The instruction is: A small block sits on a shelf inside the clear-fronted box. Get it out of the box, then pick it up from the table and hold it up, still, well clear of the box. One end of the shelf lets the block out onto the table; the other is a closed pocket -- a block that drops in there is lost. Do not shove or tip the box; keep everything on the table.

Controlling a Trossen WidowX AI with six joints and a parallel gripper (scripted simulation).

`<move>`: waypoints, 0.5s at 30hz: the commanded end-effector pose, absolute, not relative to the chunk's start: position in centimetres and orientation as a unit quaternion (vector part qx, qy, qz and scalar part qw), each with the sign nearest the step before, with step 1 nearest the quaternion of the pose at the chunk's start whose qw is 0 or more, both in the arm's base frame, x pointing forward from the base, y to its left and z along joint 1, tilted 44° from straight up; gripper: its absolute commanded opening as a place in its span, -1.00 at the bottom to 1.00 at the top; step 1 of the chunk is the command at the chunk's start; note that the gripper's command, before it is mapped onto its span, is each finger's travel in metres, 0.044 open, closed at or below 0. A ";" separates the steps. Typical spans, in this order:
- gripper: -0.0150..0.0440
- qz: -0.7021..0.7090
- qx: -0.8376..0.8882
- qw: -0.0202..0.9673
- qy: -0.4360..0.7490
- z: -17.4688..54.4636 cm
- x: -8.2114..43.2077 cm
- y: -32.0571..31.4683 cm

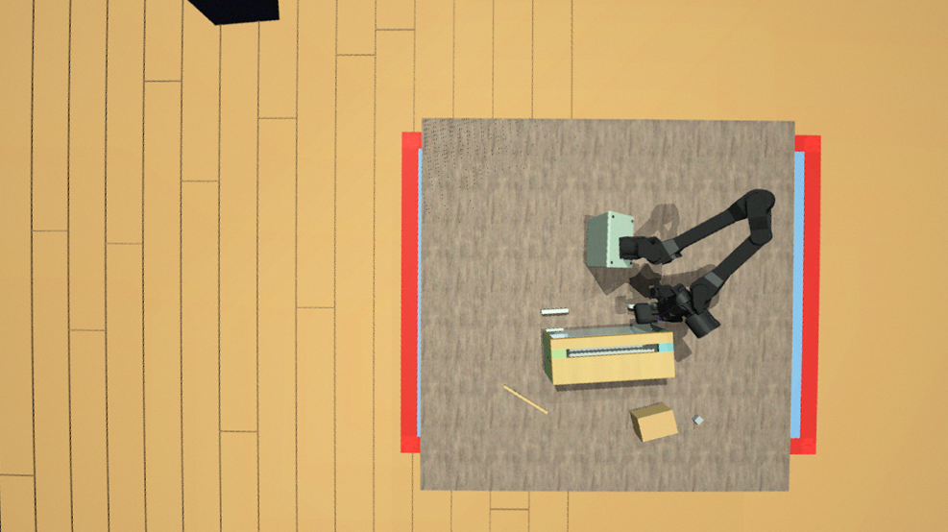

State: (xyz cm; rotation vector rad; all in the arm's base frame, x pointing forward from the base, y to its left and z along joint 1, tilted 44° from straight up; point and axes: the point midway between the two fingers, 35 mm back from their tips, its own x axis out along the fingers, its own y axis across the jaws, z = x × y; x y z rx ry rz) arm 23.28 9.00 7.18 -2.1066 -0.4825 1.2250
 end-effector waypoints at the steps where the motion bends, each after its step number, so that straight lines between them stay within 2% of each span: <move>1: -0.49 0.464 -0.803 0.323 -0.189 7.9 23.2 8.7; 15: -0.49 0.505 -0.687 0.520 -0.064 8.2 23.1 8.1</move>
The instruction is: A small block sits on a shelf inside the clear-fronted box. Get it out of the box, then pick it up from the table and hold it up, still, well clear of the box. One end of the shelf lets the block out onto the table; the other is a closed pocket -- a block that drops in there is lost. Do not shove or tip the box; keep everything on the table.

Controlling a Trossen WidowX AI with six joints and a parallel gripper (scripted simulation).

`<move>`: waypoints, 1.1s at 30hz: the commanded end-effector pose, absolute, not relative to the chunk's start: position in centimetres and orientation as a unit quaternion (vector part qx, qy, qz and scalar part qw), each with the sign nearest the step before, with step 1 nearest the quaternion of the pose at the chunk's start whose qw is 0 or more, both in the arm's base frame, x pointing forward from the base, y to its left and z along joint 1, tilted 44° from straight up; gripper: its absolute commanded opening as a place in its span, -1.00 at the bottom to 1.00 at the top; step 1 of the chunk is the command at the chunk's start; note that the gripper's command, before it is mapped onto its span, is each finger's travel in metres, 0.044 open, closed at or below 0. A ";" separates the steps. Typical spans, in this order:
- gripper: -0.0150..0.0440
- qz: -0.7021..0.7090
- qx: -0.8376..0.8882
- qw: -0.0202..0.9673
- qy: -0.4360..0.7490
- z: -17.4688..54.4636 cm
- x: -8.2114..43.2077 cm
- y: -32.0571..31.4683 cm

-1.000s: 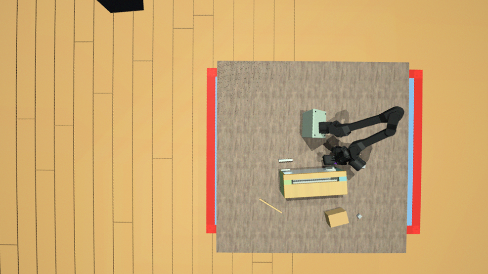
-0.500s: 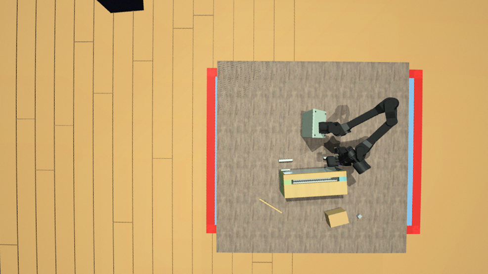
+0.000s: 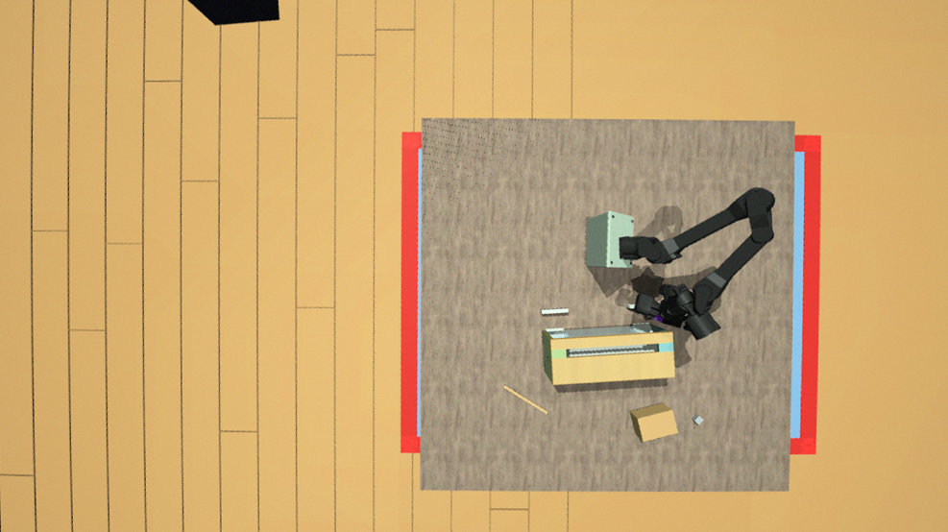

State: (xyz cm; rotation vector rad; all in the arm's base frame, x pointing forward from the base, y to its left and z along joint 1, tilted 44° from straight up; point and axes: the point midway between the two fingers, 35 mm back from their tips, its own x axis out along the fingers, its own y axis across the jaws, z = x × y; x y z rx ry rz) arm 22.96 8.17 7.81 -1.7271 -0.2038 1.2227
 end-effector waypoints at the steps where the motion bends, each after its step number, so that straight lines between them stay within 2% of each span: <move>1: -0.49 0.506 -0.676 0.533 -0.054 8.2 23.1 8.0; 18: -0.49 0.503 -0.457 0.725 0.114 8.7 23.0 7.1; 33: -0.49 0.455 -0.219 0.825 0.253 9.2 22.9 6.4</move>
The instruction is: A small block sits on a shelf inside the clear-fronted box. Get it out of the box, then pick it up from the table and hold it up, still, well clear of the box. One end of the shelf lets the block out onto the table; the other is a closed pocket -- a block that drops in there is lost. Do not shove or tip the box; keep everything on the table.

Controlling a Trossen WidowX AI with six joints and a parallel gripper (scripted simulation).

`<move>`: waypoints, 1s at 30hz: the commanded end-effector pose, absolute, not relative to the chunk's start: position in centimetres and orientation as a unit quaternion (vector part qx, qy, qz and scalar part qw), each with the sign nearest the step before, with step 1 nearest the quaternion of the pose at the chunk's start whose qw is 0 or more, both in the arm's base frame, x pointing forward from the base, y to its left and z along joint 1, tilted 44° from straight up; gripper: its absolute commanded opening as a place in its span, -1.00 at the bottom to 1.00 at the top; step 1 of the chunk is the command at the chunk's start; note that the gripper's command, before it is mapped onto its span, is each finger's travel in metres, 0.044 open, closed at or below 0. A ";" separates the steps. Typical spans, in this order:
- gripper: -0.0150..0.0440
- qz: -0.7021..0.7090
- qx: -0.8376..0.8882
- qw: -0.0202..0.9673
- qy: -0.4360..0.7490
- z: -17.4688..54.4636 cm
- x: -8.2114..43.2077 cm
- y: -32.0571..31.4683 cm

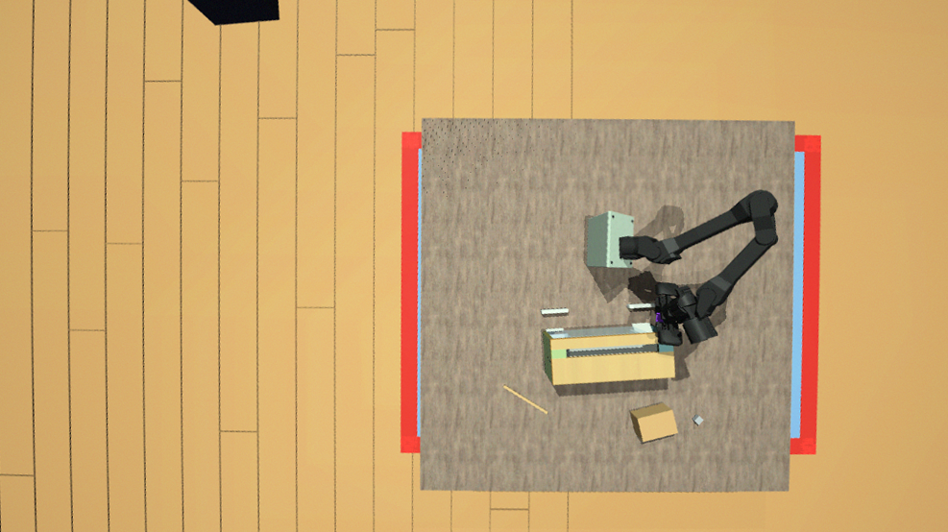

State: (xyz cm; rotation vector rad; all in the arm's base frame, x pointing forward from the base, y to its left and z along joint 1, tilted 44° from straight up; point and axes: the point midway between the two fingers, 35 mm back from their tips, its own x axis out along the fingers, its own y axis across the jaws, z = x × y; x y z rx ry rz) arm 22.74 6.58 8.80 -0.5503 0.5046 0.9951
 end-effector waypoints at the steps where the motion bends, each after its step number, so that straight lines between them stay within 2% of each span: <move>1: -0.49 0.450 -0.202 0.829 0.262 9.2 22.9 6.4; 15: -0.49 0.368 0.039 0.851 0.372 9.8 22.8 5.8; 30: -0.49 0.251 0.294 0.799 0.460 10.5 22.7 5.1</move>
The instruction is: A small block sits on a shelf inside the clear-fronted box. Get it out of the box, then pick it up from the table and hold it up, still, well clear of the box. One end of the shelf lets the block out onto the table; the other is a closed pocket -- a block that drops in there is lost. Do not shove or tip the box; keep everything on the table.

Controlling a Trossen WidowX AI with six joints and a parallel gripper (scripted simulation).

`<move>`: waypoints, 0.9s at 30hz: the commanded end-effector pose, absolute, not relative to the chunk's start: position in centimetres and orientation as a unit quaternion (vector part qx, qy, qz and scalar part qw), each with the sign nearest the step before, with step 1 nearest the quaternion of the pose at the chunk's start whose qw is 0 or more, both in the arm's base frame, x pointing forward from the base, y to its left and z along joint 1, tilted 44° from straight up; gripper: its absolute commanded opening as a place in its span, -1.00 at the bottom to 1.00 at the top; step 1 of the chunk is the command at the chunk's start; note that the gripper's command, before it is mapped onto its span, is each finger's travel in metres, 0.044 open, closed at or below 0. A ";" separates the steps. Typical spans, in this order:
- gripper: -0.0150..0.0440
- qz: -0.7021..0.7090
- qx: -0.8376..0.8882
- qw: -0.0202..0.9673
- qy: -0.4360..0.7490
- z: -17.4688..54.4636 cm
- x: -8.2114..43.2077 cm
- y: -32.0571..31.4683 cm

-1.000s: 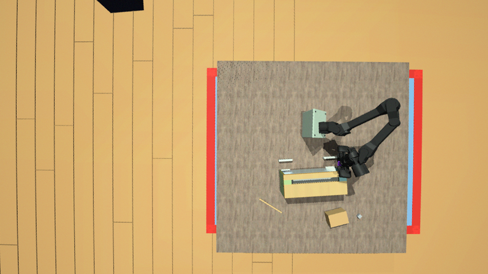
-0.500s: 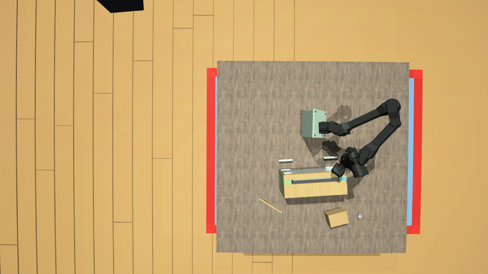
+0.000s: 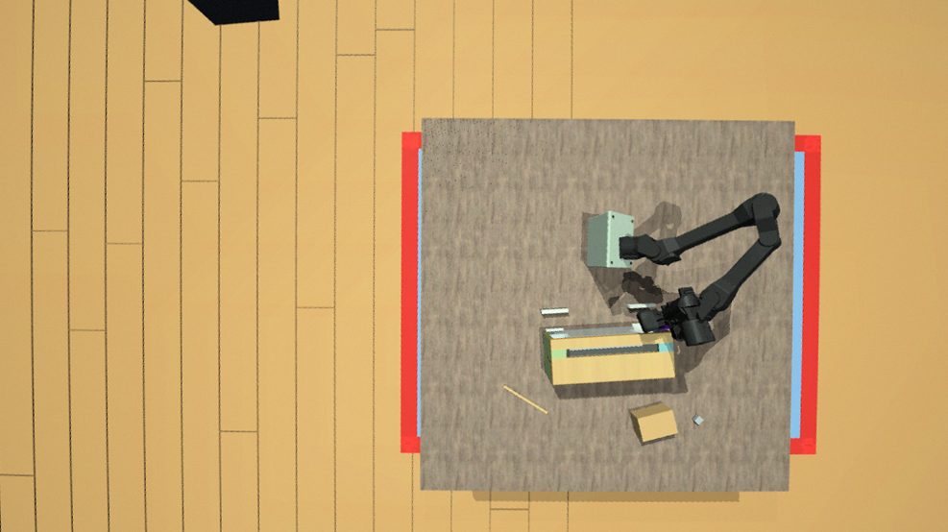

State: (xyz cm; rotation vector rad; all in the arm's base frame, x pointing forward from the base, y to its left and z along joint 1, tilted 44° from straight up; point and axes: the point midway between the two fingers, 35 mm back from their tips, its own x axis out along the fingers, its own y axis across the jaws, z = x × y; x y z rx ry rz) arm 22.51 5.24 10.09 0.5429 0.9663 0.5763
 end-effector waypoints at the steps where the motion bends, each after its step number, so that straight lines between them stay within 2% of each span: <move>1: -0.49 0.242 0.310 0.793 0.465 10.6 22.7 5.0; 14: -0.49 0.124 0.509 0.684 0.507 11.3 22.6 4.4; 27: -0.49 0.000 0.674 0.527 0.518 12.0 22.5 3.8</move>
